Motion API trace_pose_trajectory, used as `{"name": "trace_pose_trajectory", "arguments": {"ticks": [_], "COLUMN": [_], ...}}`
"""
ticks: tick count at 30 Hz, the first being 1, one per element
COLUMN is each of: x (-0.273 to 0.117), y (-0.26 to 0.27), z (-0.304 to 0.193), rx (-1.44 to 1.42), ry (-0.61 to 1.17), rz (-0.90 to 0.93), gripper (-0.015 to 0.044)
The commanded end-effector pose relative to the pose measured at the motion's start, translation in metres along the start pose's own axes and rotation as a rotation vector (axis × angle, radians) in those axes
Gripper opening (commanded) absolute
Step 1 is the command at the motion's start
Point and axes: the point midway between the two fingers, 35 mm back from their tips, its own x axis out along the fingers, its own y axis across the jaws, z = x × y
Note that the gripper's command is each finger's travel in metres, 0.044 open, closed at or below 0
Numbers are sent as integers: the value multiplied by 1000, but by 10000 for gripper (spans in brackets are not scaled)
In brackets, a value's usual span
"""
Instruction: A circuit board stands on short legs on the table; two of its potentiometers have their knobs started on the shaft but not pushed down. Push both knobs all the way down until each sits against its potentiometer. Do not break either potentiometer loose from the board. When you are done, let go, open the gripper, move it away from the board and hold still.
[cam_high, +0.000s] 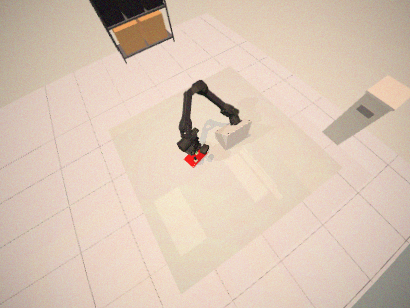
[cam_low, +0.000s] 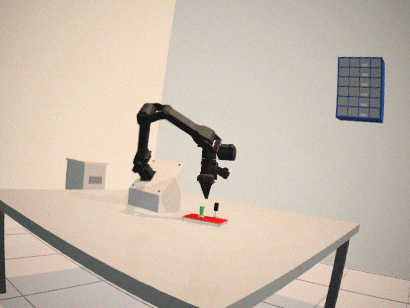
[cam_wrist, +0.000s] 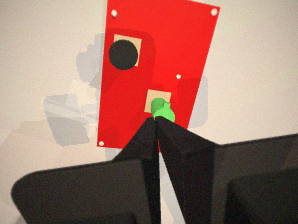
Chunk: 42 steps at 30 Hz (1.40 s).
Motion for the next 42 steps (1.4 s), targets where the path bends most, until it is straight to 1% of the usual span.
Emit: {"name": "trace_pose_trajectory", "arguments": {"ticks": [1, 42], "x": [-1, -17], "y": [2, 7], "z": [3, 27], "rx": [136, 1547], "ry": [3, 27], "rz": [6, -9], "gripper": [0, 0]}}
